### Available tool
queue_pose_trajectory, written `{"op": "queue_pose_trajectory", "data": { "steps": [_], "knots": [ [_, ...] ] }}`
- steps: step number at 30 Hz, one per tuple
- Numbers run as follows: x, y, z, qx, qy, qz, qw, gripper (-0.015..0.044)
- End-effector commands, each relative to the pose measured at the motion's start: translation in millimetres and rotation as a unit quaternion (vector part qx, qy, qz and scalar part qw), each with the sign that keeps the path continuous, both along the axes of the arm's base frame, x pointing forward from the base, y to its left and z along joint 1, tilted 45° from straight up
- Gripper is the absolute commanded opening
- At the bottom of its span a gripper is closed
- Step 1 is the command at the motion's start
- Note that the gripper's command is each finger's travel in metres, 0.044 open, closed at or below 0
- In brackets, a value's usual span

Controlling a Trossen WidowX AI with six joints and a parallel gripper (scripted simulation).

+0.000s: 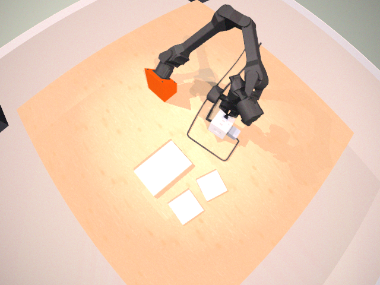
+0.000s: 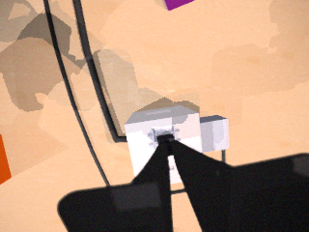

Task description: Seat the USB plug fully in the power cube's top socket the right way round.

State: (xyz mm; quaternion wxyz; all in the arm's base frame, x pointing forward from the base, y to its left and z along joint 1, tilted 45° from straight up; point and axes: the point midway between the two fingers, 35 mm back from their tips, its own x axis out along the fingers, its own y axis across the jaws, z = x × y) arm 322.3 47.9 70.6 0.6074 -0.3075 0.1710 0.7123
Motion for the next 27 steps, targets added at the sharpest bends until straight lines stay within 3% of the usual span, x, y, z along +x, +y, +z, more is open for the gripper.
{"op": "queue_pose_trajectory", "data": {
  "steps": [1,14,18,27],
  "knots": [
    [-0.8,3.8,-0.7,0.003,0.002,0.003,1.0,0.0],
    [-0.8,3.8,-0.7,0.003,0.002,0.003,1.0,0.0],
    [0.0,0.0,-0.1,0.0,0.0,0.0,1.0,0.0095],
    [0.0,0.0,-0.1,0.0,0.0,0.0,1.0,0.0095]
  ]
}}
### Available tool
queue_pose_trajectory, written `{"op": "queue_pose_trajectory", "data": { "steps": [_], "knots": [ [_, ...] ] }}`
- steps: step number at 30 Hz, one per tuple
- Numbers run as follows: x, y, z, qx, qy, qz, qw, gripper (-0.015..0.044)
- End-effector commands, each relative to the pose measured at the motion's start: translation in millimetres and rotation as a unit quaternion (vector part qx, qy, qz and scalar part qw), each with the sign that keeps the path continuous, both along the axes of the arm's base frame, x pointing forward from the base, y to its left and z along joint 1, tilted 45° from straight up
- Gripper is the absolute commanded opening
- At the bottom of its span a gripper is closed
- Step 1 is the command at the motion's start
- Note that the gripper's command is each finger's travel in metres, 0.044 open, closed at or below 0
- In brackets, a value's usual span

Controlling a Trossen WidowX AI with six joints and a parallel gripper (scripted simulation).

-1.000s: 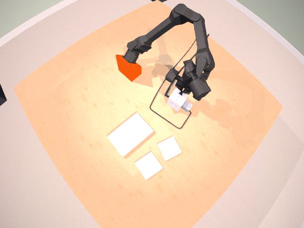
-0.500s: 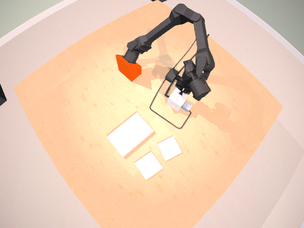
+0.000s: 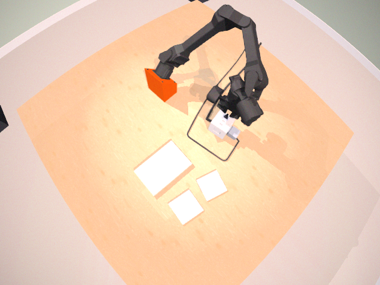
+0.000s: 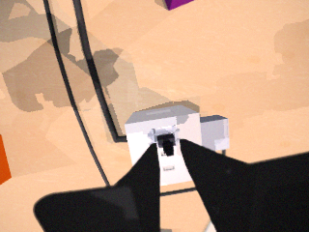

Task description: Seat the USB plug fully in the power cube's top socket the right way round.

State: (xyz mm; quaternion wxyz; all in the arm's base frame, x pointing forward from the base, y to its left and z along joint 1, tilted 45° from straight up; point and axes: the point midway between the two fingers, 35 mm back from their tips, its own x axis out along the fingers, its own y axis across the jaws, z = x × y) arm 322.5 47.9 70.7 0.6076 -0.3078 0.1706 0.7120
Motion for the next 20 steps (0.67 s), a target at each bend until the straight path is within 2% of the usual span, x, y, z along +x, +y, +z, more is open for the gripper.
{"op": "queue_pose_trajectory", "data": {
  "steps": [1,20],
  "knots": [
    [-0.1,0.0,-0.1,0.0,0.001,0.0,1.0,0.0095],
    [0.6,-7.7,7.8,0.0,0.0,0.0,1.0,0.0095]
  ]
}}
